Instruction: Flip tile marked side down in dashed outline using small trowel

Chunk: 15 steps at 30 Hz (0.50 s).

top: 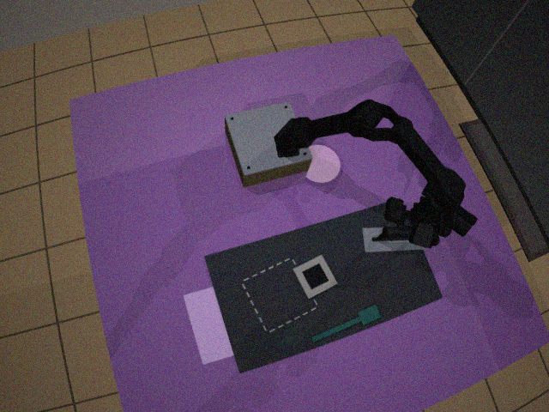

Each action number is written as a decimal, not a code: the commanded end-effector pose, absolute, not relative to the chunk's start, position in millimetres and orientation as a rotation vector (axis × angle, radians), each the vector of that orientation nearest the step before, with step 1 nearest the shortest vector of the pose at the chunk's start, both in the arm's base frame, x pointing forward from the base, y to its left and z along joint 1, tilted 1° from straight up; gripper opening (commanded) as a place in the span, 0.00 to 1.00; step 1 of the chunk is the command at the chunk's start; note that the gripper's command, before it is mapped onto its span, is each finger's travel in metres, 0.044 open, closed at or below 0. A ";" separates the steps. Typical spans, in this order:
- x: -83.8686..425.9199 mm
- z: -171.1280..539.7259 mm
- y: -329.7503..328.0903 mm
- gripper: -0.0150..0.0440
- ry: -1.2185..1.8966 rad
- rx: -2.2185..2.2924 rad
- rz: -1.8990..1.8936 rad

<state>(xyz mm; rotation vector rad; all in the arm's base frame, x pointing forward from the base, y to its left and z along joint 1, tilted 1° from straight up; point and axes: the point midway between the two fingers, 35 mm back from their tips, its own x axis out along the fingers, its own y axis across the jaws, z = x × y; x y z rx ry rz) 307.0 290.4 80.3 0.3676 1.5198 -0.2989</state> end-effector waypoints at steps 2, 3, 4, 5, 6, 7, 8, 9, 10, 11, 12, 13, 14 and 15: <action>307.5 81.2 291.4 0.71 1.499 0.498 -0.423; 307.6 81.2 291.5 0.71 1.493 0.525 -0.450; 307.6 81.2 291.6 0.71 1.488 0.553 -0.477; 307.6 81.2 291.8 0.71 1.482 0.580 -0.503; 307.7 81.2 291.9 0.71 1.475 0.607 -0.530; 307.7 81.2 292.0 0.71 1.469 0.635 -0.557; 307.7 81.2 292.1 0.71 1.462 0.662 -0.583; 307.8 81.2 292.2 0.71 1.454 0.689 -0.610; 307.8 81.2 292.4 0.71 1.447 0.716 -0.636; 307.9 81.2 292.5 0.71 1.438 0.744 -0.663; 307.9 81.2 292.6 0.71 1.430 0.771 -0.690; 307.9 81.2 292.7 0.71 1.421 0.798 -0.716; 308.0 81.2 292.9 0.71 1.412 0.825 -0.743; 308.0 81.3 293.0 0.71 1.403 0.852 -0.769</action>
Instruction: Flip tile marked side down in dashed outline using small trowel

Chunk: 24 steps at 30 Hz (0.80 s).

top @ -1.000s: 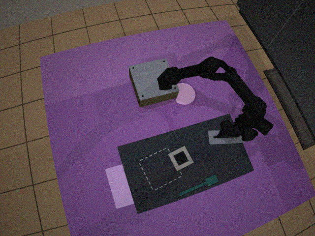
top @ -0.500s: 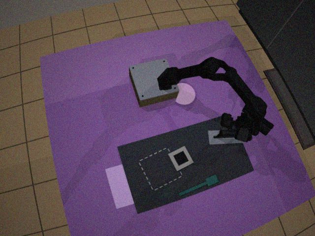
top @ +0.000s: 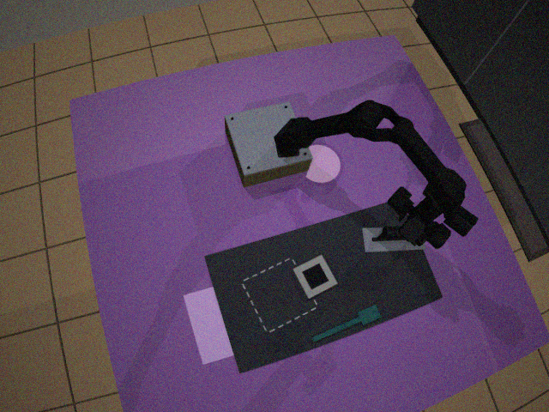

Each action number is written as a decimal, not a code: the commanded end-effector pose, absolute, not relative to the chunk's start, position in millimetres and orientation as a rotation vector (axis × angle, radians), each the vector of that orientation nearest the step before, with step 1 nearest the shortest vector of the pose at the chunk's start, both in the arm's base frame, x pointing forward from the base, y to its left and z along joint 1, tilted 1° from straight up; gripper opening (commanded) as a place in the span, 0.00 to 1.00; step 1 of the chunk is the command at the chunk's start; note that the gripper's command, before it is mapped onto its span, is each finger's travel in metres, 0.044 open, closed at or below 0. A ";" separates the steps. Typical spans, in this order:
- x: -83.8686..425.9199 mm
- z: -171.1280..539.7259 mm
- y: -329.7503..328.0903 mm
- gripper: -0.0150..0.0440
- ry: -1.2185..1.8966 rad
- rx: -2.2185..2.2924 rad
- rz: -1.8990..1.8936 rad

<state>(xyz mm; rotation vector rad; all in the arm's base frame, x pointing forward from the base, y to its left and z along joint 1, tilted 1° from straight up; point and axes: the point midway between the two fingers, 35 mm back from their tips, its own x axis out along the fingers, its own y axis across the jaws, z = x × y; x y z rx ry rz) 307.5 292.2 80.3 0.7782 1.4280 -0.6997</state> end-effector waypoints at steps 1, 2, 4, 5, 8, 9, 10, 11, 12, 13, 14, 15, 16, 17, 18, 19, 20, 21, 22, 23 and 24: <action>308.1 81.3 293.1 0.71 1.393 0.879 -0.796; 308.1 81.3 293.2 0.71 1.382 0.906 -0.822; 308.2 81.3 293.5 0.71 1.361 0.959 -0.875; 308.2 81.3 293.6 0.71 1.349 0.986 -0.901; 308.3 81.3 294.0 0.71 1.313 1.066 -0.979; 308.4 81.3 294.1 0.71 1.300 1.092 -1.005; 308.4 81.3 294.2 0.71 1.287 1.119 -1.032; 308.4 81.3 294.3 0.71 1.273 1.145 -1.057; 308.5 81.3 294.4 0.71 1.259 1.171 -1.083; 308.5 81.3 294.6 0.71 1.245 1.197 -1.109; 308.6 81.3 294.7 0.71 1.230 1.223 -1.135; 308.6 81.3 294.8 0.71 1.214 1.249 -1.161; 308.6 81.3 294.9 0.71 1.199 1.275 -1.186; 308.7 81.3 295.0 0.71 1.183 1.301 -1.212; 308.7 81.3 295.1 0.71 1.169 1.323 -1.233; 308.7 81.3 295.2 0.71 1.161 1.335 -1.246; 308.7 81.3 295.2 0.71 1.158 1.340 -1.250; 308.7 81.3 295.2 0.71 1.158 1.340 -1.250; 308.7 81.3 295.2 0.71 1.158 1.340 -1.250; 308.7 81.3 295.2 0.71 1.158 1.340 -1.250; 308.8 81.0 295.2 0.71 1.158 1.340 -1.250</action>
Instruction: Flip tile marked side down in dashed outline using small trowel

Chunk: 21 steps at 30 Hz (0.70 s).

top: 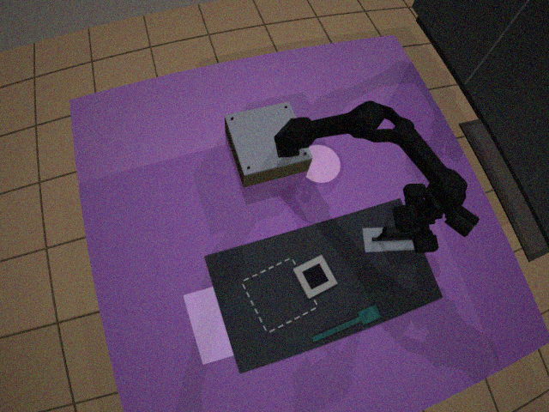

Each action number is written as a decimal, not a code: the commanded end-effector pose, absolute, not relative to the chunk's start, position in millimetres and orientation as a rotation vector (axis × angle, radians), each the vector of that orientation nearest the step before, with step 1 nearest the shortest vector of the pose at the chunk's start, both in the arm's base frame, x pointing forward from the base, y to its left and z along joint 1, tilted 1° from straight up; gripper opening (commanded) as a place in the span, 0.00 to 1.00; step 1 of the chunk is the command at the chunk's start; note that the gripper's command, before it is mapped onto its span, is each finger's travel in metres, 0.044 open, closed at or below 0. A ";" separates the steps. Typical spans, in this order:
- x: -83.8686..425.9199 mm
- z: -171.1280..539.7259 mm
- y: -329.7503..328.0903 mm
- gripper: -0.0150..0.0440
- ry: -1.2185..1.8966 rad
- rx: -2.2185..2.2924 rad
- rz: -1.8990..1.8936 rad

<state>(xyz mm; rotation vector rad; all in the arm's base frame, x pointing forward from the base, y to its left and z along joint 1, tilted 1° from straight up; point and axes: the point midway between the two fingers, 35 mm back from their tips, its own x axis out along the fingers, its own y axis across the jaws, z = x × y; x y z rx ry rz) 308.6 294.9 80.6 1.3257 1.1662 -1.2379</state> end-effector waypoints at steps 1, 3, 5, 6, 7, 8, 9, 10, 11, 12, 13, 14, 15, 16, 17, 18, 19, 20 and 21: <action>308.8 80.2 295.3 0.71 1.158 1.340 -1.250; 309.0 77.3 295.5 0.71 1.158 1.340 -1.250; 309.3 74.0 295.8 0.71 1.158 1.340 -1.250; 309.4 72.4 295.9 0.71 1.158 1.340 -1.250; 309.5 70.8 296.0 0.71 1.158 1.340 -1.250; 309.5 69.1 296.1 0.71 1.158 1.340 -1.250; 309.6 67.5 296.2 0.71 1.158 1.340 -1.250; 309.7 65.9 296.2 0.71 1.158 1.340 -1.250; 309.8 64.3 296.3 0.71 1.158 1.340 -1.250; 309.8 62.6 296.4 0.71 1.158 1.340 -1.250; 309.9 61.0 296.5 0.71 1.158 1.340 -1.250; 309.9 59.4 296.5 0.71 1.158 1.340 -1.250; 310.0 57.8 296.6 0.71 1.158 1.340 -1.250; 310.0 56.2 296.6 0.71 1.158 1.340 -1.250; 310.1 54.5 296.7 0.71 1.158 1.340 -1.250; 310.1 52.9 296.7 0.71 1.158 1.340 -1.250; 310.1 51.3 296.7 0.71 1.158 1.340 -1.250; 310.1 49.7 296.8 0.71 1.158 1.340 -1.250; 310.1 48.1 296.8 0.71 1.158 1.340 -1.250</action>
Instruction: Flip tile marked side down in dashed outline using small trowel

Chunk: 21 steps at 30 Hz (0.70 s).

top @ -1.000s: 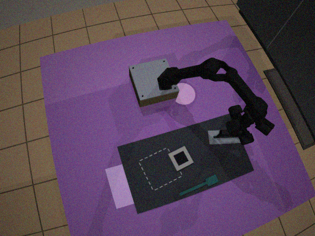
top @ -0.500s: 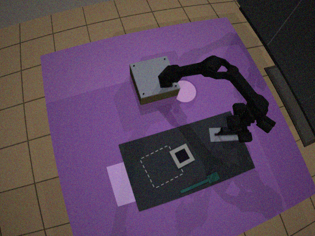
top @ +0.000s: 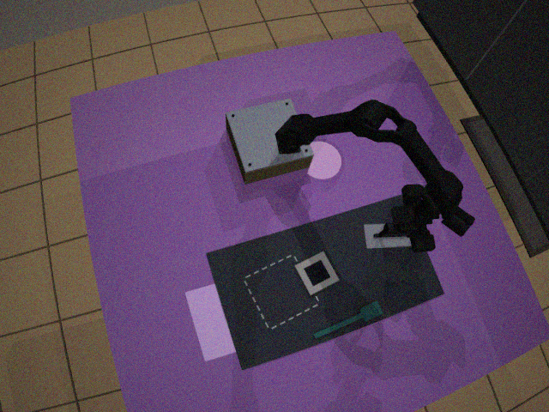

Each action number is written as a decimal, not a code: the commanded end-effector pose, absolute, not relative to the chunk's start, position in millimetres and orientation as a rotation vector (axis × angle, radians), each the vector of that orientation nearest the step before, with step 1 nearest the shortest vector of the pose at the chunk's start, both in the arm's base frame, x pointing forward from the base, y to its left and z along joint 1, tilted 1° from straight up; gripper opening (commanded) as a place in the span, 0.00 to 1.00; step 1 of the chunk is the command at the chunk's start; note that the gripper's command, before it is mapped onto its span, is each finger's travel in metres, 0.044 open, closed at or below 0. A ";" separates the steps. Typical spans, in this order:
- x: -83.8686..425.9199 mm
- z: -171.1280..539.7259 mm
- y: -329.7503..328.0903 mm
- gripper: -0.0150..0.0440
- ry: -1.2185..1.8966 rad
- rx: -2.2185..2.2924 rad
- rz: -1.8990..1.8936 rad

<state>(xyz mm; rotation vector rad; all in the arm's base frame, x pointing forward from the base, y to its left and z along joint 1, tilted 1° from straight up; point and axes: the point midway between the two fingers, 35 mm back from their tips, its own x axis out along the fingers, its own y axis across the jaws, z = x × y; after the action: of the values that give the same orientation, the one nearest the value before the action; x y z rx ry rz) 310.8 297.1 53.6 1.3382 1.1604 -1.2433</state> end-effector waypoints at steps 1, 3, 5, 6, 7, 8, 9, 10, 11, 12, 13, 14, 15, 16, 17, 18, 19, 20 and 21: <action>310.1 46.4 296.8 0.71 1.158 1.340 -1.250; 310.1 43.2 296.8 0.71 1.158 1.340 -1.250; 310.1 40.0 296.8 0.71 1.158 1.340 -1.250; 310.1 38.4 296.8 0.71 1.158 1.340 -1.250; 310.1 37.1 296.8 0.71 1.158 1.340 -1.250; 310.0 36.3 296.8 0.71 1.158 1.340 -1.250; 310.0 36.0 296.8 0.71 1.158 1.340 -1.250; 310.0 36.0 296.8 0.67 1.158 1.340 -1.250; 310.0 36.0 296.8 0.62 1.158 1.340 -1.250; 310.0 36.0 296.8 0.58 1.158 1.340 -1.250; 310.0 36.0 296.8 0.53 1.158 1.340 -1.250; 310.0 36.0 296.8 0.49 1.158 1.340 -1.250; 310.0 36.0 296.8 0.48 1.158 1.340 -1.250; 310.0 36.0 296.8 0.47 1.158 1.340 -1.250; 310.0 36.0 296.8 0.47 1.158 1.340 -1.250; 310.0 36.0 296.8 0.47 1.158 1.340 -1.250; 310.0 36.0 296.8 0.47 1.158 1.340 -1.250; 310.0 36.0 296.8 0.47 1.158 1.340 -1.250; 310.0 36.0 296.8 0.47 1.158 1.340 -1.250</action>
<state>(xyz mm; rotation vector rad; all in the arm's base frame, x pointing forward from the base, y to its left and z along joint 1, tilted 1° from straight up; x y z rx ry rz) 310.0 296.5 36.4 1.3353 1.1594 -1.2474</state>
